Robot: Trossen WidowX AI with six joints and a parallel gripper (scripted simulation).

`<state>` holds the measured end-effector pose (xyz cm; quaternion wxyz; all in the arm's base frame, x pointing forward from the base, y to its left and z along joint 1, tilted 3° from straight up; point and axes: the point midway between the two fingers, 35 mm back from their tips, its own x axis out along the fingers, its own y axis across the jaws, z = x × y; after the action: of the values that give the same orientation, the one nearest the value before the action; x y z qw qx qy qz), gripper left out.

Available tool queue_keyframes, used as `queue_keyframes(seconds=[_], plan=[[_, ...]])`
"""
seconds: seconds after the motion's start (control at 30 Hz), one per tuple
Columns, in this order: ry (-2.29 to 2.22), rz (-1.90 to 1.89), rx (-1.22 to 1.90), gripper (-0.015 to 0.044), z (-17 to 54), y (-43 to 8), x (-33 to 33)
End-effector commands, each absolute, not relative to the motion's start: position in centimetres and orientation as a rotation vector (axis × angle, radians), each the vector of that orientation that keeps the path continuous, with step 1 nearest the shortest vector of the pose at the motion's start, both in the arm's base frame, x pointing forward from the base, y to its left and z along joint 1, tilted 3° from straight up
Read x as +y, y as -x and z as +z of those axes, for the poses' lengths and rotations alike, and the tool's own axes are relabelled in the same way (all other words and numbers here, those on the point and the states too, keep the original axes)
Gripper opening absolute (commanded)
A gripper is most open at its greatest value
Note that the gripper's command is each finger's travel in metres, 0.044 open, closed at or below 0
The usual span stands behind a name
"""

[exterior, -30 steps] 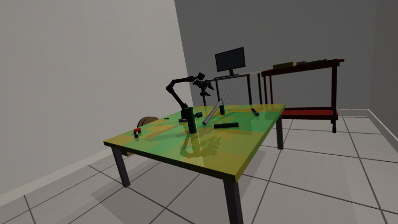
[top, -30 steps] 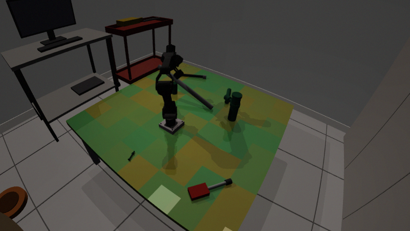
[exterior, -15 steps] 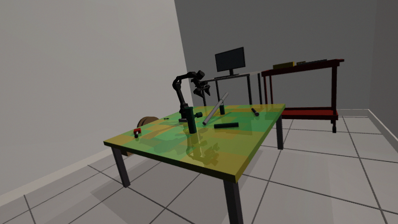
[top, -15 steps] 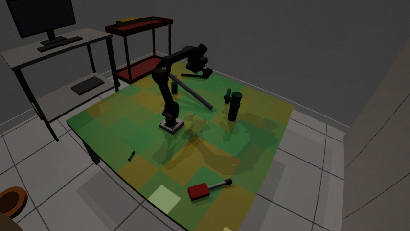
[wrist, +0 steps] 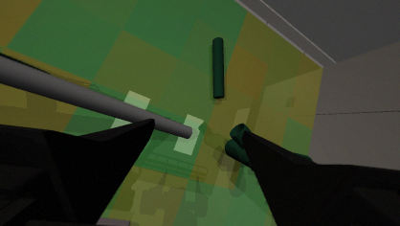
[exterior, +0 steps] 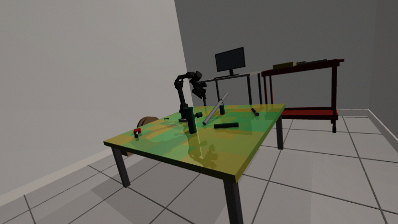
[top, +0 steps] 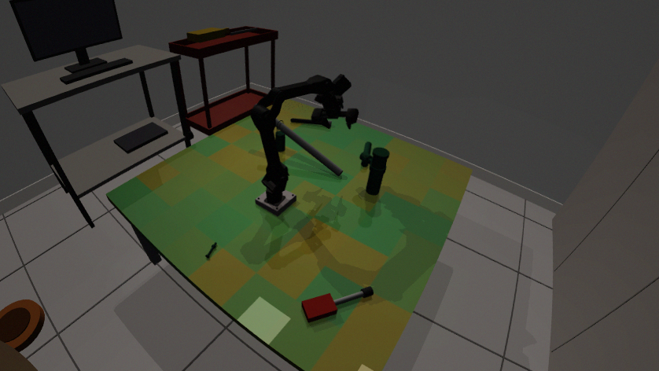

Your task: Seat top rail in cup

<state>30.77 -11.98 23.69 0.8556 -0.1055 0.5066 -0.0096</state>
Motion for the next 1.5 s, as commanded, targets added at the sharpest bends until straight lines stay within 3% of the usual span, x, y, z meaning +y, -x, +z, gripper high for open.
queue_keyframes(seconds=[0.0, 0.27, 0.77, 1.07, 1.47], plan=[[0.6, 0.138, 1.083, 0.044, 23.2, -31.3, -16.8], [1.058, 0.368, 1.117, 0.044, 21.8, -30.7, -23.0], [1.058, 0.368, 1.117, 0.044, 21.8, -30.7, -23.0], [1.058, 0.368, 1.117, 0.044, 16.2, -30.9, -22.8], [1.058, 0.367, 1.116, 0.044, 15.2, -31.4, -23.1]])
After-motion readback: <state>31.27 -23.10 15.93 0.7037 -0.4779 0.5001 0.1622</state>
